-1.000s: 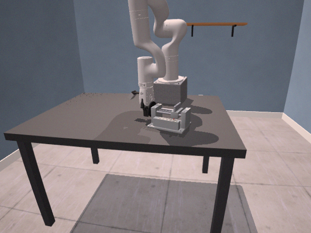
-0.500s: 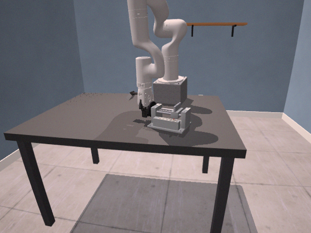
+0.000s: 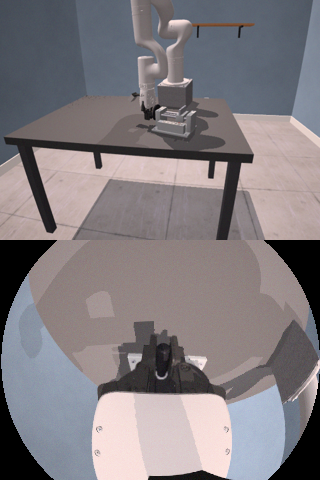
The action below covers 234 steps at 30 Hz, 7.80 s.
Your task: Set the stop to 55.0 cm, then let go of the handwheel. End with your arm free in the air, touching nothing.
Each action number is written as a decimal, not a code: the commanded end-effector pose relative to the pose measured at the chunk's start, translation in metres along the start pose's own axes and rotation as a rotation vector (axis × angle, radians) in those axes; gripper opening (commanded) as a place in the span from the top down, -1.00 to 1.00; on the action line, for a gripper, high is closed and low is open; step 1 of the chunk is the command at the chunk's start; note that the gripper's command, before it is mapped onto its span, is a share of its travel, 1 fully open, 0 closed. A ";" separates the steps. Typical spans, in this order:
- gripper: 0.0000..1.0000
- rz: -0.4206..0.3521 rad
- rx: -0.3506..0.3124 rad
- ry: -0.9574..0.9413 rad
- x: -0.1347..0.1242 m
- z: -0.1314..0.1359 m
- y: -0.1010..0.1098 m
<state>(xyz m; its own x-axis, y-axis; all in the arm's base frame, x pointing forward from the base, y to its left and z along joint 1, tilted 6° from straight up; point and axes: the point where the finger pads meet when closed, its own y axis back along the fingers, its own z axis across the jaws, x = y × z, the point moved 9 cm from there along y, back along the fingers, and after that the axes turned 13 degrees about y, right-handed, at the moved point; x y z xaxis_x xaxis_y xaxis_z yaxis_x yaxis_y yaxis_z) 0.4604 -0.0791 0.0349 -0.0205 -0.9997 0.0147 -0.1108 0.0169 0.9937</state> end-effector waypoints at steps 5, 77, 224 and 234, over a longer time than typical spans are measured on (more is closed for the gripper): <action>0.88 -0.001 -0.001 0.000 0.001 -0.005 0.012; 0.88 -0.001 -0.001 0.000 -0.013 0.055 0.015; 0.88 -0.001 -0.001 0.000 0.001 -0.006 0.022; 0.88 -0.001 -0.001 0.000 0.000 0.001 0.039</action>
<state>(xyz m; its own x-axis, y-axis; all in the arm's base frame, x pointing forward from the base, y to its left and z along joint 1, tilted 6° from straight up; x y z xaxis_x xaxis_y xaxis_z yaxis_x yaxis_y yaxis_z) 0.4612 -0.0796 0.0644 -0.0206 -0.9997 0.0152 -0.1116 0.0174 0.9936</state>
